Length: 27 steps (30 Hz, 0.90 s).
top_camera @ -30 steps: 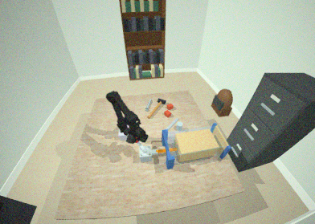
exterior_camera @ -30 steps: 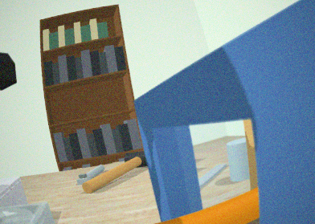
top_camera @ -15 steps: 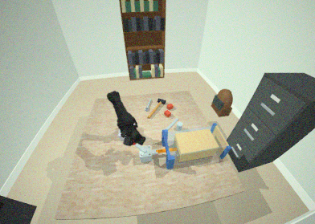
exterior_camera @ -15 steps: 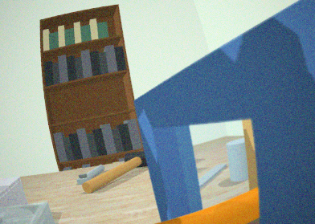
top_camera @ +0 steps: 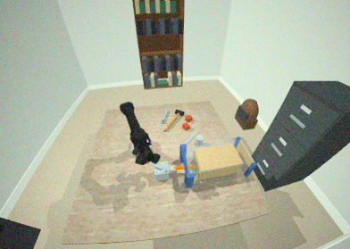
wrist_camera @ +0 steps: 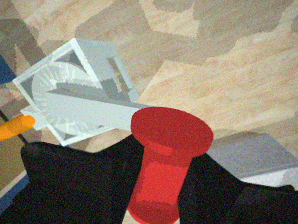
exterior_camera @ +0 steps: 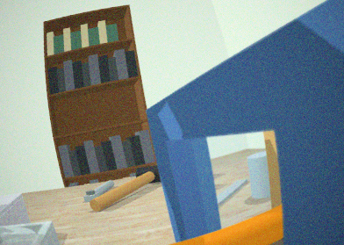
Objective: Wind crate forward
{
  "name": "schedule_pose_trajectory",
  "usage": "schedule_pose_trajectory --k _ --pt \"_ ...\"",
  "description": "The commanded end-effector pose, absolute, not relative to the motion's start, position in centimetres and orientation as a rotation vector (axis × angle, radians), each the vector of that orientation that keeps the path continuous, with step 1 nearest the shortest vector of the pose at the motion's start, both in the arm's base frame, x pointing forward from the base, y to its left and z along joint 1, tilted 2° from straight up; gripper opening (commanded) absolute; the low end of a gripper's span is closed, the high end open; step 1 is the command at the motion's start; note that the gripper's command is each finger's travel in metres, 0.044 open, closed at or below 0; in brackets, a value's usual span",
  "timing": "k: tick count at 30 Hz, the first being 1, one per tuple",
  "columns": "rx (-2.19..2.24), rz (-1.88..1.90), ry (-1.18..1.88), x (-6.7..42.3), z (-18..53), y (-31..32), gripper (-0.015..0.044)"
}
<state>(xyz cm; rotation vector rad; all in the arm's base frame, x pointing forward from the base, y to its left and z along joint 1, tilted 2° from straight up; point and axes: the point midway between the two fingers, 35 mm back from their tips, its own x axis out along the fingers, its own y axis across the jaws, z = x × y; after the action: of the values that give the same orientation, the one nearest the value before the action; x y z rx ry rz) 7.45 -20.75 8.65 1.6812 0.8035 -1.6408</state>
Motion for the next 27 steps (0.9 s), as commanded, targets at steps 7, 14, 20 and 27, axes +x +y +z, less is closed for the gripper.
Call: schedule_pose_trajectory --k 7,14,20,27 --pt "1.655 -1.679 0.761 6.2 8.8 -23.4 0.0" --pt "1.654 -1.679 0.76 5.9 8.9 -24.5 0.0" --pt "1.653 -1.68 0.76 5.7 8.9 -25.4 0.0" --pt "1.653 -1.68 0.759 5.7 9.0 -26.6 0.0"
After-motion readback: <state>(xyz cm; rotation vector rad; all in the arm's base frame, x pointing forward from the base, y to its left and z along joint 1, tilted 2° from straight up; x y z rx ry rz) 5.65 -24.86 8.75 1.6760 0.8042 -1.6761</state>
